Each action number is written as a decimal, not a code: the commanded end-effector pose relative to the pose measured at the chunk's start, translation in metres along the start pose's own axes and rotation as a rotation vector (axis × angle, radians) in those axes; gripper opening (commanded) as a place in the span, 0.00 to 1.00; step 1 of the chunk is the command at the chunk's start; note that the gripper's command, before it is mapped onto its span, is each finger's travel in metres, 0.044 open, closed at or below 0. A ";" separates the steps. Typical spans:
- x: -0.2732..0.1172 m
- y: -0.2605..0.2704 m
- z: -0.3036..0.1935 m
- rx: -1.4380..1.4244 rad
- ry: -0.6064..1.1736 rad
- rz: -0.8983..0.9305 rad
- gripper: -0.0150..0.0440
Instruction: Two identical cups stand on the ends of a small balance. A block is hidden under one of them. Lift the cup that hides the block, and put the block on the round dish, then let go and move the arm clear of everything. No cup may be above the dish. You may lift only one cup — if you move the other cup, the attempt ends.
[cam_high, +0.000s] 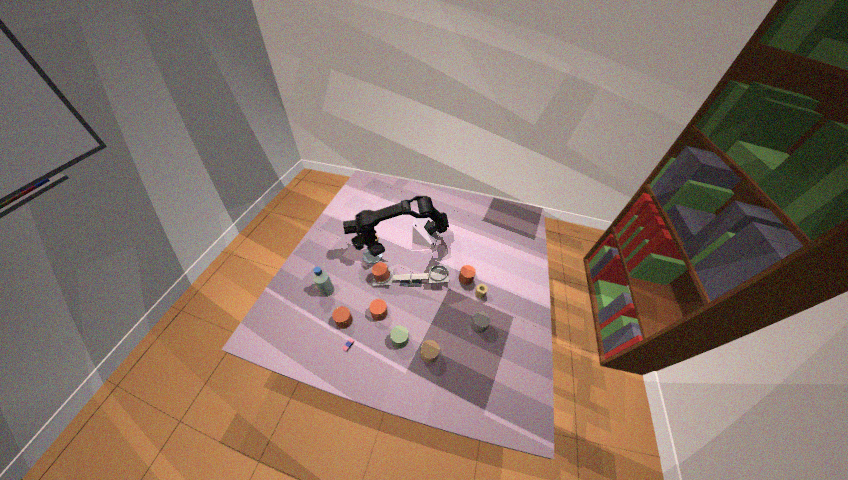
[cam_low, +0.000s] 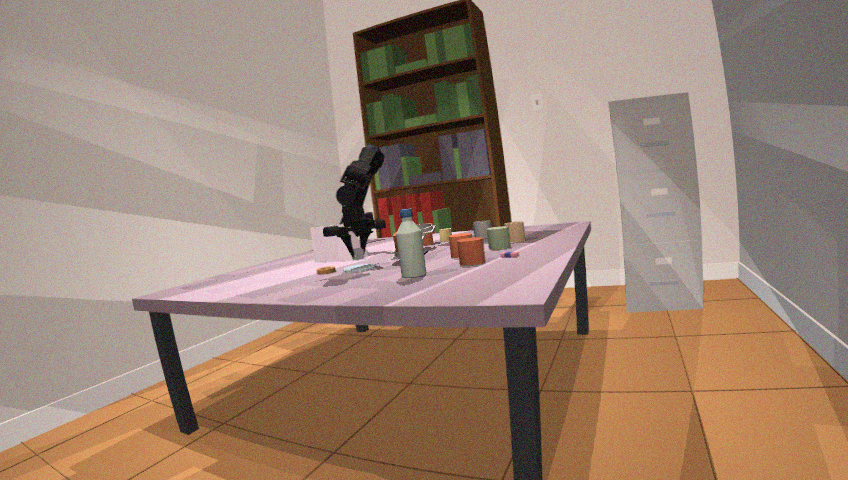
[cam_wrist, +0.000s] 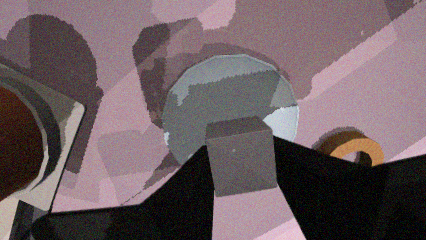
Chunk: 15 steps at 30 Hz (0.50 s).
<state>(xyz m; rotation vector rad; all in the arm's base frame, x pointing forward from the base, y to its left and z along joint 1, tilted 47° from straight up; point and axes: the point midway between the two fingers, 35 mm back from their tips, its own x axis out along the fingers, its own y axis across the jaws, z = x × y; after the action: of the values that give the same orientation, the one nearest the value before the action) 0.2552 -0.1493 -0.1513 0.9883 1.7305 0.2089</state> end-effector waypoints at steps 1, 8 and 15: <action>0.009 -0.001 -0.002 0.012 0.007 0.007 0.25; 0.014 -0.001 -0.002 0.012 0.007 0.007 0.25; 0.025 -0.001 -0.002 0.012 0.007 0.007 0.25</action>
<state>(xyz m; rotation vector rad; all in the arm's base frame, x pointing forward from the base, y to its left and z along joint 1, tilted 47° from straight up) 0.2535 -0.1365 -0.1648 0.9905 1.7293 0.2083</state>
